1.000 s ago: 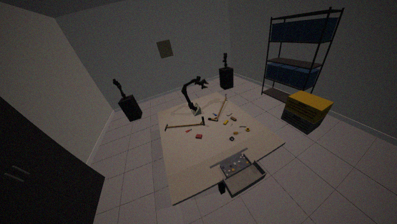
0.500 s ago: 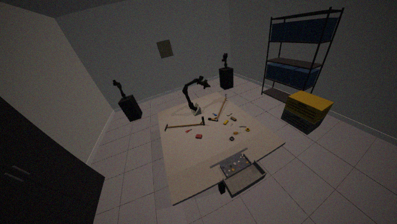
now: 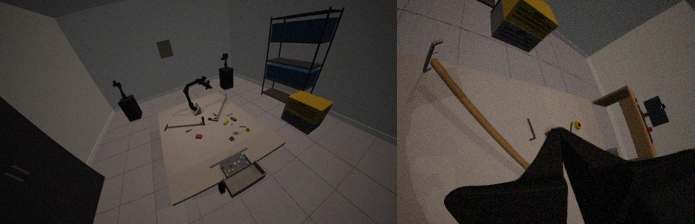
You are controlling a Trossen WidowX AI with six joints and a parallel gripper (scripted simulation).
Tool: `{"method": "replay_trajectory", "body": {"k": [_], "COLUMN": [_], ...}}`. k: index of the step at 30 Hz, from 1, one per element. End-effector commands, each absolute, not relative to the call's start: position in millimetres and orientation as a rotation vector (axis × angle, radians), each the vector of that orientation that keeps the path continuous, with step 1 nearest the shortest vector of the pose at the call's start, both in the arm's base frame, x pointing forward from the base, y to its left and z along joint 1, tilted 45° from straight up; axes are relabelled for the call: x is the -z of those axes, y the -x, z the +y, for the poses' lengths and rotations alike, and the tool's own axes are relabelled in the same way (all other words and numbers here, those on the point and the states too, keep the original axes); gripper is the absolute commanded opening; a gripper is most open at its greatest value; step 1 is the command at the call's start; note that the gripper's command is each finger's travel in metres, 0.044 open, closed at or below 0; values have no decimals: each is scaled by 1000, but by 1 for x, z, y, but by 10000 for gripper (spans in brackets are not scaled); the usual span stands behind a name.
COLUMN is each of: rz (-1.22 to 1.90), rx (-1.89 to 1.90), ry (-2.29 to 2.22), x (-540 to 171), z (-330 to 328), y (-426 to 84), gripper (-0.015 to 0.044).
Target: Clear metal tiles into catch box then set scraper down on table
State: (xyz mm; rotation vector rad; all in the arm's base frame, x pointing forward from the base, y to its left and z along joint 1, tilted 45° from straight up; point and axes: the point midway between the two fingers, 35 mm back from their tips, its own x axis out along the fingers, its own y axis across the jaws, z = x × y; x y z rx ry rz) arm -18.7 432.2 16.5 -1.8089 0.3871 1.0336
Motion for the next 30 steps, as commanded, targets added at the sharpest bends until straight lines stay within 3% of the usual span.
{"method": "replay_trajectory", "body": {"k": [1, 30], "rz": [437, 728], "rx": [-981, -657], "ry": [1775, 1528], "x": [-16, -18], "z": [432, 407], "y": [-3, -136], "gripper": [0, 0]}}
